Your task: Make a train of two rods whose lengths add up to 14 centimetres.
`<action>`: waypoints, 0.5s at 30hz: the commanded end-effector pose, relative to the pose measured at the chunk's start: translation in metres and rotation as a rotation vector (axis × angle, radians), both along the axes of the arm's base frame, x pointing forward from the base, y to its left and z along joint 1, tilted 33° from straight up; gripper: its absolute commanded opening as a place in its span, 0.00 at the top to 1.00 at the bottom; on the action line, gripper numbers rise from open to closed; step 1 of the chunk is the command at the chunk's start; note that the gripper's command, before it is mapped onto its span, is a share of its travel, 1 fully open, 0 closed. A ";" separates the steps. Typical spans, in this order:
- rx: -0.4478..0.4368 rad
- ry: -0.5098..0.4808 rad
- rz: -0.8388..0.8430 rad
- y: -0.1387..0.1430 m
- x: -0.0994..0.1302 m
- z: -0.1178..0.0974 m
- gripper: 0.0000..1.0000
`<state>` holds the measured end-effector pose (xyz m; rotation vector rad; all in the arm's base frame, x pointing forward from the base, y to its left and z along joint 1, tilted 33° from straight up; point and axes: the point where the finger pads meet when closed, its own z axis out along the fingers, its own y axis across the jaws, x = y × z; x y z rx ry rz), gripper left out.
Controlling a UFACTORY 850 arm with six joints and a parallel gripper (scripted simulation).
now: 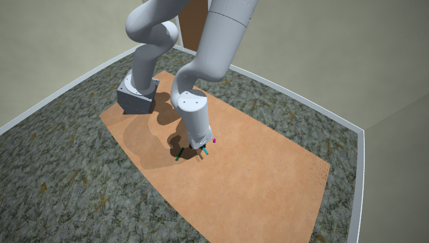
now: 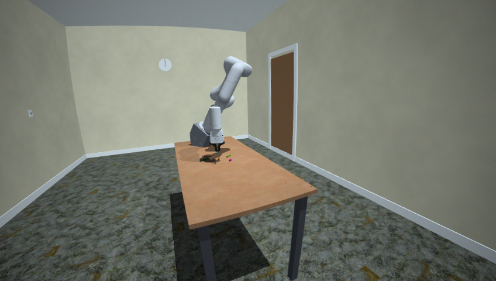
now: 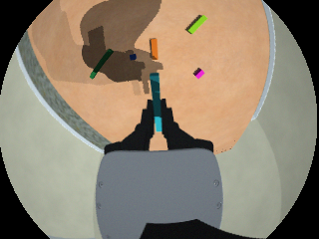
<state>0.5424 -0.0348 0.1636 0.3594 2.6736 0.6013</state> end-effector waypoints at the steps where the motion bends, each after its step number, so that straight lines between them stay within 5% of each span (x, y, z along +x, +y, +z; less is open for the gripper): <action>1: 0.000 -0.003 -0.001 0.005 0.007 -0.013 0.96; 15: 0.000 -0.003 -0.001 0.022 0.027 -0.052 0.96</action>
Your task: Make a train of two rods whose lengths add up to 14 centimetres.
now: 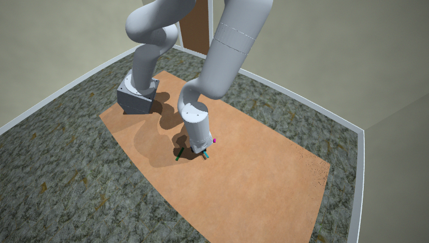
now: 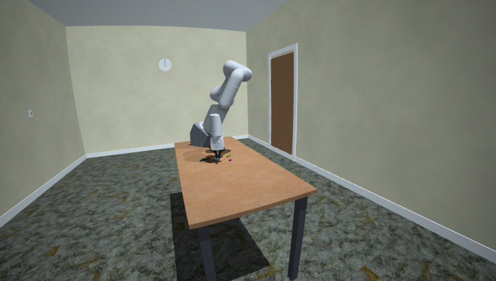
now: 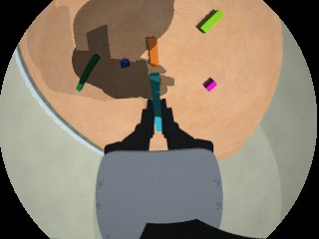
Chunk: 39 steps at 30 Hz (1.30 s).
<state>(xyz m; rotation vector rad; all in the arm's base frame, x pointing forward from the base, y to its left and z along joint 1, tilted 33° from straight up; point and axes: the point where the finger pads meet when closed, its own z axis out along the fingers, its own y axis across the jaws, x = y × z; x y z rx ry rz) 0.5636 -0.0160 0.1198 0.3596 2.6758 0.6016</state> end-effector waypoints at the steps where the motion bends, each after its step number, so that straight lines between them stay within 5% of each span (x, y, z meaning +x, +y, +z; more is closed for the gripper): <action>1: 0.000 -0.005 -0.001 0.004 0.007 -0.011 0.96; 39: 0.000 -0.005 -0.001 0.006 0.009 -0.015 0.96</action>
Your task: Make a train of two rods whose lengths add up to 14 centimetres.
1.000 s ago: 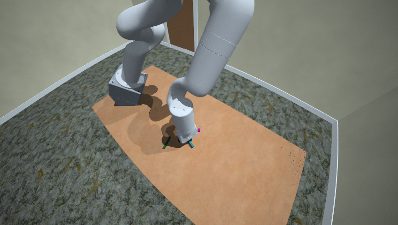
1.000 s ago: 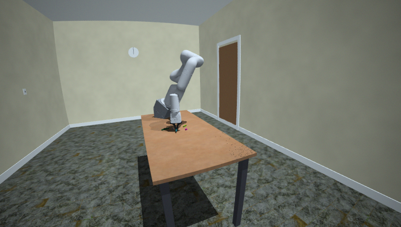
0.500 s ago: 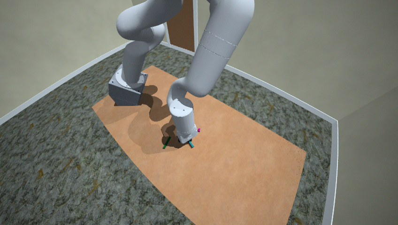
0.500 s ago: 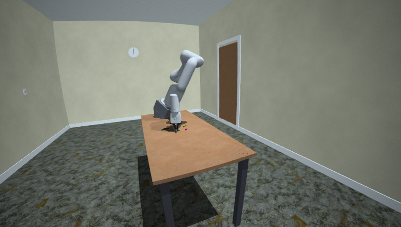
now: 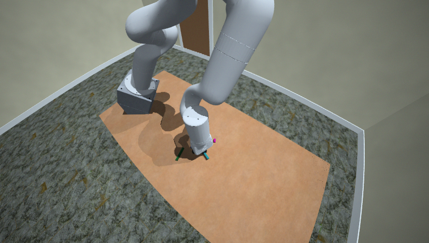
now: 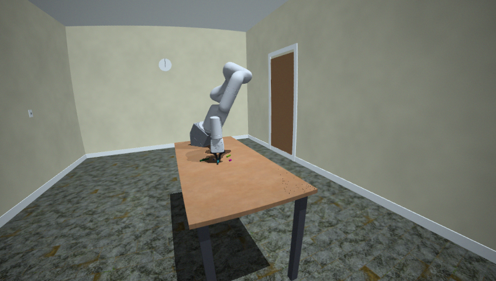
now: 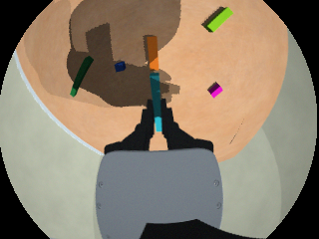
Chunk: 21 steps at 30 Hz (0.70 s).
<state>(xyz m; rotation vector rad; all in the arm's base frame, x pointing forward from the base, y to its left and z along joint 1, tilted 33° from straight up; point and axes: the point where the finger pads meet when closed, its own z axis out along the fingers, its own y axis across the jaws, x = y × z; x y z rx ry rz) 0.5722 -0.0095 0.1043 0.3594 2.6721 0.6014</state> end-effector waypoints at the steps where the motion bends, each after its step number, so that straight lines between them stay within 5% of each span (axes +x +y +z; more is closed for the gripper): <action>1: 0.000 -0.001 0.000 0.000 0.000 0.001 0.96; 21: 0.000 -0.001 0.000 0.002 0.004 -0.006 0.96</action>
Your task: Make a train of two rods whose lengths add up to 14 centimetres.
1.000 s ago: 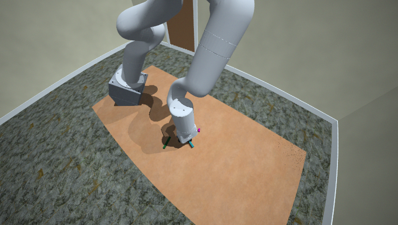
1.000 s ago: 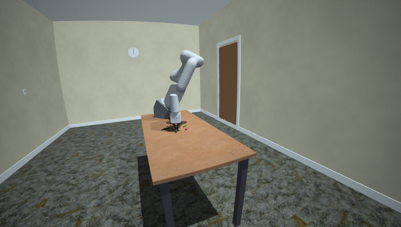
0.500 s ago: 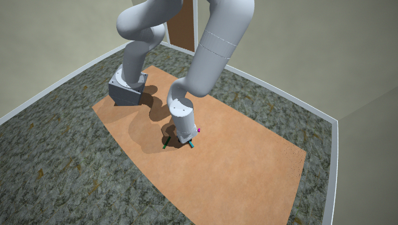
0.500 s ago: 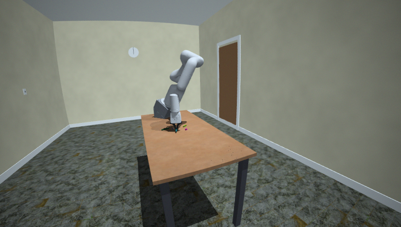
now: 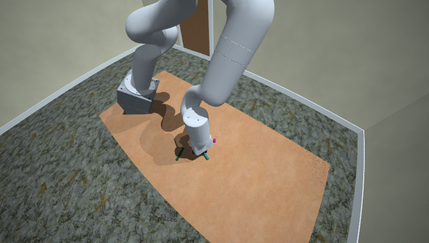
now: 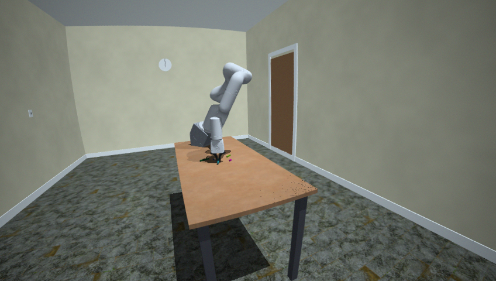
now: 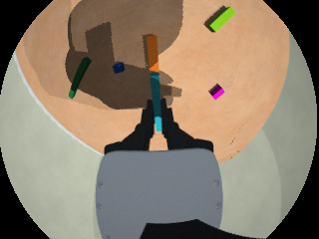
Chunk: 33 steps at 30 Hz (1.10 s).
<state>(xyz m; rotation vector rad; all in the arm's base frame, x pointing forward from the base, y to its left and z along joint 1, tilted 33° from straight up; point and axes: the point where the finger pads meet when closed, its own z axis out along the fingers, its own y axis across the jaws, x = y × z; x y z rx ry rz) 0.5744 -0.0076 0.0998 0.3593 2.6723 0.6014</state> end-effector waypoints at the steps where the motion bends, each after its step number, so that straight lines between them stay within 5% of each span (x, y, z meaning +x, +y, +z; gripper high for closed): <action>1: 0.000 -0.001 0.000 0.001 0.002 -0.002 0.96; 33: 0.000 -0.001 0.000 0.002 0.003 -0.005 0.96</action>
